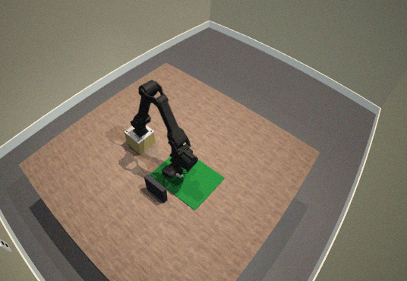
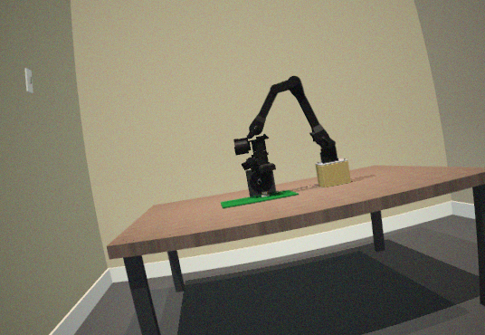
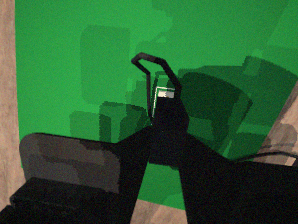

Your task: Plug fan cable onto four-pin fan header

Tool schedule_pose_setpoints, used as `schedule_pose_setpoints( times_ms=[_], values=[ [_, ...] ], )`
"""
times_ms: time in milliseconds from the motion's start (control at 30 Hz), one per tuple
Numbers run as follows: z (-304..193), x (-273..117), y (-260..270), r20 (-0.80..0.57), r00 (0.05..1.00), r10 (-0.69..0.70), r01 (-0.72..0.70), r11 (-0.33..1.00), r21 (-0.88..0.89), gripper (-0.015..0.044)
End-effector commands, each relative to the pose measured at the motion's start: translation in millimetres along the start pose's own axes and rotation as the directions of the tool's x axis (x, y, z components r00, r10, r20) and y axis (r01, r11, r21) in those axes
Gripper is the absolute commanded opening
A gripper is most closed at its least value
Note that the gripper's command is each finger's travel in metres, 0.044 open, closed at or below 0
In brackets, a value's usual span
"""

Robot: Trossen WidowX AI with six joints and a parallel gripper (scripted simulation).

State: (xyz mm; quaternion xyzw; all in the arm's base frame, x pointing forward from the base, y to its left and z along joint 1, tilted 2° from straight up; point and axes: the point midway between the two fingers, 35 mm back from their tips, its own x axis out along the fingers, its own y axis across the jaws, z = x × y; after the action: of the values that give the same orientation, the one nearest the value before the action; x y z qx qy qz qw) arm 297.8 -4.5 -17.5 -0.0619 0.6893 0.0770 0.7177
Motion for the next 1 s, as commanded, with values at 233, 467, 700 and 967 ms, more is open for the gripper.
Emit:
schedule_pose_setpoints(
  times_ms=[233, 467, 700, 967],
  values=[
    [-0.2, 2.6, 0.8, 0.001, 1.0, 0.004, -0.004, 1.0, 0.005, 0.0],
    [-0.6, 2.7, 0.9, 0.001, 1.0, 0.004, -0.004, 1.0, 0.004, 0.0],
    [-0.7, 4.8, 0.9, 0.001, 1.0, 0.004, -0.004, 1.0, 0.004, 0.0],
    [-0.7, 9.8, 1.0, 0.001, 1.0, 0.004, -0.004, 1.0, 0.004, 0.0]
  ],
)
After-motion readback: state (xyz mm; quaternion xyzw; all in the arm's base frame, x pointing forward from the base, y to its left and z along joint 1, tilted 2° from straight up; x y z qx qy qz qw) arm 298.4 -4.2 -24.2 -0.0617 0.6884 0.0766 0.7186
